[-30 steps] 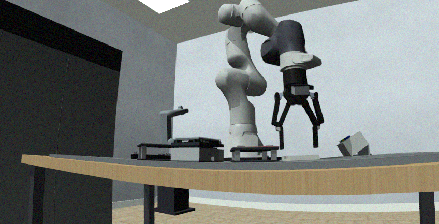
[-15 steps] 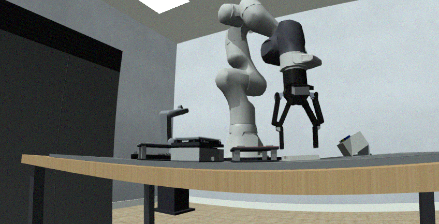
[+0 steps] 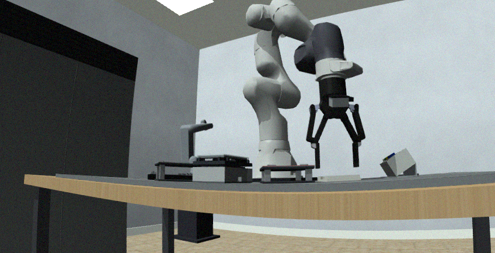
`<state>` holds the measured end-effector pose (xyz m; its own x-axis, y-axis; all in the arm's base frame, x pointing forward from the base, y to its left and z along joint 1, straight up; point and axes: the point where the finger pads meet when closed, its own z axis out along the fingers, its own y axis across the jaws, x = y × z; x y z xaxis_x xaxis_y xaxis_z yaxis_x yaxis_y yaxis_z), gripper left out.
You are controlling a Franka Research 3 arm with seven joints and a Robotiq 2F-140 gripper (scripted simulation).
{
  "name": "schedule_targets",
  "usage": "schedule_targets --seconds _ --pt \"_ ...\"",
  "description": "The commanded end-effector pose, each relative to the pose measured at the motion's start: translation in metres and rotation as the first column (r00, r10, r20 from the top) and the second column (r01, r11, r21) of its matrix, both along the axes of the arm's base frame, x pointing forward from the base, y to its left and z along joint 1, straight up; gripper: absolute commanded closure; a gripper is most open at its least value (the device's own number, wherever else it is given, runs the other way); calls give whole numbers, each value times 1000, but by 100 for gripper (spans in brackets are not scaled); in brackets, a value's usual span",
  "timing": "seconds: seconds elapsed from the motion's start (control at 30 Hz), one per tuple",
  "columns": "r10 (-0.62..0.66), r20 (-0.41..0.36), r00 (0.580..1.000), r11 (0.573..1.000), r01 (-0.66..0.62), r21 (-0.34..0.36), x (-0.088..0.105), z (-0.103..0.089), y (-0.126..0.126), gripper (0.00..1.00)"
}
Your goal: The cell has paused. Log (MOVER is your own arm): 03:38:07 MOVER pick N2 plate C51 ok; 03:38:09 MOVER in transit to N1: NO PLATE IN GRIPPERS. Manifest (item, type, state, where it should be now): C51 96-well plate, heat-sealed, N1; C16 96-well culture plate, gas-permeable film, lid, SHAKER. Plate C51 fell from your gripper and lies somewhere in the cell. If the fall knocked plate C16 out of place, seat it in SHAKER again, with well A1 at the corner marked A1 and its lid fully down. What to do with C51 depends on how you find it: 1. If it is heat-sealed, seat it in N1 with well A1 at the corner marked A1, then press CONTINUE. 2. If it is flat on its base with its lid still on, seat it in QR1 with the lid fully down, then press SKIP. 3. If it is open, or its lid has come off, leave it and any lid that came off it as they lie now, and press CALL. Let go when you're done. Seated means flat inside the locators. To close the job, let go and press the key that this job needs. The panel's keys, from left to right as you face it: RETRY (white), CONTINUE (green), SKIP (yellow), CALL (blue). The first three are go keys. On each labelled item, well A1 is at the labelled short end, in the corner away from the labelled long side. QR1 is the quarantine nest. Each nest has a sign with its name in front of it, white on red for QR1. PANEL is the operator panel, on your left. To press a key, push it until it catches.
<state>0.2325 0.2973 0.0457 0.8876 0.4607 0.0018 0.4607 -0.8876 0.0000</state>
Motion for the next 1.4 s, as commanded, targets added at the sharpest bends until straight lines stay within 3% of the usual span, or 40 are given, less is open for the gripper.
schedule_targets --seconds 0.0,1.37 --pt "1 -1 1000 1000 -1 2 -1 -1 0 30" --pt "1 -1 1000 1000 -1 2 -1 -5 0 30"
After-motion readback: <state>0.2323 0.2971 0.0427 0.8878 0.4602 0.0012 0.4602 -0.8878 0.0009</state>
